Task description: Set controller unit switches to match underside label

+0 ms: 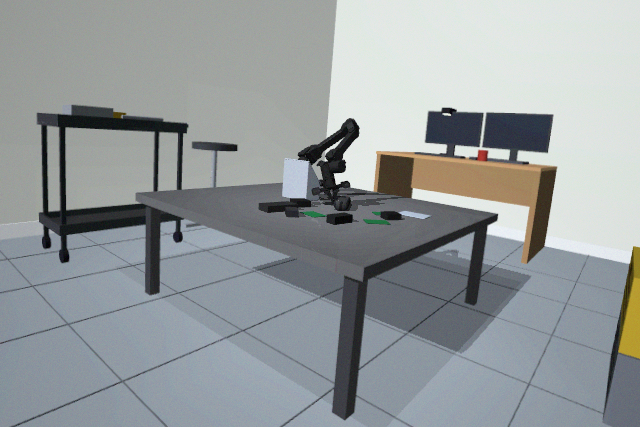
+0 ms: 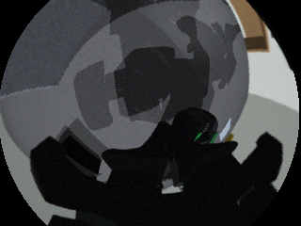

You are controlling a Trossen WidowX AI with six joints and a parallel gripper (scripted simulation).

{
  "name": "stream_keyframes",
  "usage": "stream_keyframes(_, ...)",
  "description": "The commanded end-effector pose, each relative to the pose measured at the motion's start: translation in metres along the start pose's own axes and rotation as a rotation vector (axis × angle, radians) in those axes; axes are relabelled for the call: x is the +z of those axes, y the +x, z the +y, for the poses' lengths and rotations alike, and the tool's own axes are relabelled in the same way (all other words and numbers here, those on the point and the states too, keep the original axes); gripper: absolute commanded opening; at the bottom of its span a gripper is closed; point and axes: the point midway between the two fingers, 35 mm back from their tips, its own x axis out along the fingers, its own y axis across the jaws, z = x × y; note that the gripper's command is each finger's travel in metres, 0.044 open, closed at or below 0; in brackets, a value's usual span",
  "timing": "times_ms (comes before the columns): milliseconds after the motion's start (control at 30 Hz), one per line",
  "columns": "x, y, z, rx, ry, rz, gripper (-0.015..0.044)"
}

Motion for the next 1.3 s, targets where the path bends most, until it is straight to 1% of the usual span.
stream_keyframes(0, -0.002, 0.002, -0.009, -0.008, -0.012, -0.001, 0.0000)
stream_keyframes(1133, -0.012, 0.011, -0.040, -0.009, -0.013, -0.001, 0.0000)
stream_keyframes(1200, -0.009, 0.003, -0.027, 0.001, 0.000, 0.002, 0.0000)
stream_keyframes(1267, -0.012, -0.014, -0.012, 0.010, -0.002, 0.014, 0.0000)
